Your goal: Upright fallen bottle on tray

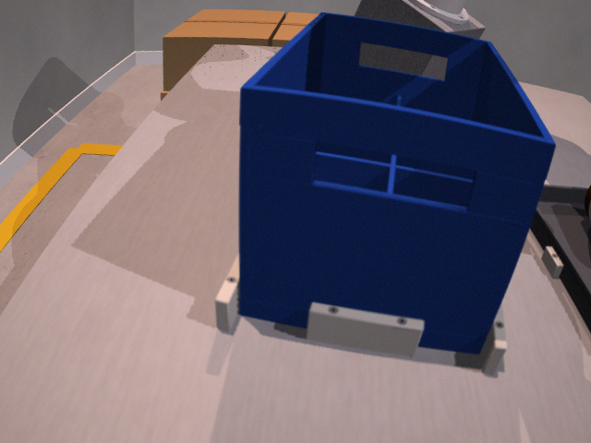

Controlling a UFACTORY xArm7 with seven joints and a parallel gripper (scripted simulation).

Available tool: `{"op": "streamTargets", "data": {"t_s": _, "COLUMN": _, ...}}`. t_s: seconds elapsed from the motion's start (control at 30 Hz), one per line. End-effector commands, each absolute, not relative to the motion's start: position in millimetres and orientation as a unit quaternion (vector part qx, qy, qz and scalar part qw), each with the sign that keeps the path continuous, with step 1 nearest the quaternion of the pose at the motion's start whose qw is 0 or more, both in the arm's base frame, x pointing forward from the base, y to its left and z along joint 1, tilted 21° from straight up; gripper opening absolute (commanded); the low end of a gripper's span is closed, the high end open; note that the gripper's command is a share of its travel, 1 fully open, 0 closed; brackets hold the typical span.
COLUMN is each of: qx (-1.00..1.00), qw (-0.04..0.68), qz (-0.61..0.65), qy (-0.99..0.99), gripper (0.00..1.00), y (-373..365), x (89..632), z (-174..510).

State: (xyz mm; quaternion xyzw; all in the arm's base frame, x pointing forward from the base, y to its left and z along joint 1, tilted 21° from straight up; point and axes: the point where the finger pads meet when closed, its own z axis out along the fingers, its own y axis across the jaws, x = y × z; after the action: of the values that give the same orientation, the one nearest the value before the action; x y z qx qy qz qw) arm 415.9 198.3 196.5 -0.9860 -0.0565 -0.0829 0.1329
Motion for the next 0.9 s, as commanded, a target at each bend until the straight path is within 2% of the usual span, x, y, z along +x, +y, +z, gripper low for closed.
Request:
{"op": "streamTargets", "data": {"t_s": 0.0, "qx": -0.985, "qw": 0.139, "qz": -0.088, "qy": -0.056, "gripper": 1.00, "y": 206.1, "x": 416.0, "z": 196.1}}
{"op": "streamTargets", "data": {"t_s": 0.87, "qx": -0.982, "qw": 0.152, "qz": -0.095, "qy": -0.057, "gripper": 1.00, "y": 225.8, "x": 411.9, "z": 190.6}}
